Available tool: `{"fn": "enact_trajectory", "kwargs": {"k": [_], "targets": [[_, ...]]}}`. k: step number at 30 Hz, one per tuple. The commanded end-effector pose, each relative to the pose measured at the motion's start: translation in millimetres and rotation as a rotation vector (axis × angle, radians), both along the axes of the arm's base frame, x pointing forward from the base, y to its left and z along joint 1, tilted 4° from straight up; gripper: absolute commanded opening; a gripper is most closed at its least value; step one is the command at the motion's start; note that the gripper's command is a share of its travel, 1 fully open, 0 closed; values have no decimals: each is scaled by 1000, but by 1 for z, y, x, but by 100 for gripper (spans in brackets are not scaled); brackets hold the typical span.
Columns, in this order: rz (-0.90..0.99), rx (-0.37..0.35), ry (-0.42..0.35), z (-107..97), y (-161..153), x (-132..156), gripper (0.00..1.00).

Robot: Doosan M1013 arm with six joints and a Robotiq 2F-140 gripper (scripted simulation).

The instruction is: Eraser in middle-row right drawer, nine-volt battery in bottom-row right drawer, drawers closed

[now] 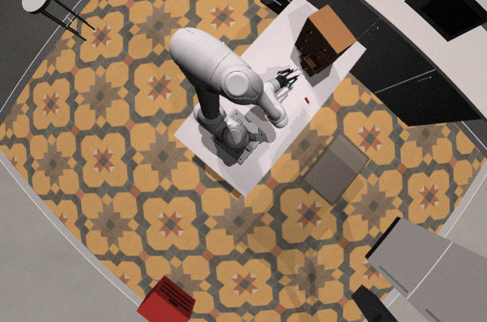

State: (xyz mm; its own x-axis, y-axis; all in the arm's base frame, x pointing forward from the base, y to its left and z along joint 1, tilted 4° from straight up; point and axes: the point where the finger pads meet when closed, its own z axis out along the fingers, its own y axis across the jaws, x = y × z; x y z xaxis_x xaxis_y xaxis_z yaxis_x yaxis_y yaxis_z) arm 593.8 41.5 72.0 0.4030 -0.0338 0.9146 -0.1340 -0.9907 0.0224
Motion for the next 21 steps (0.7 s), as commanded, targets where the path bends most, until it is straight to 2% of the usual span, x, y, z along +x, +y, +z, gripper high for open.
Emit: {"fn": "enact_trajectory", "kwargs": {"k": [1, 17, 21], "targets": [[0, 0, 1, 0, 0, 0, 20], [-1, 7, 50, 5, 1, -4, 20], [-3, 11, 84, 8, 1, -6, 20]]}}
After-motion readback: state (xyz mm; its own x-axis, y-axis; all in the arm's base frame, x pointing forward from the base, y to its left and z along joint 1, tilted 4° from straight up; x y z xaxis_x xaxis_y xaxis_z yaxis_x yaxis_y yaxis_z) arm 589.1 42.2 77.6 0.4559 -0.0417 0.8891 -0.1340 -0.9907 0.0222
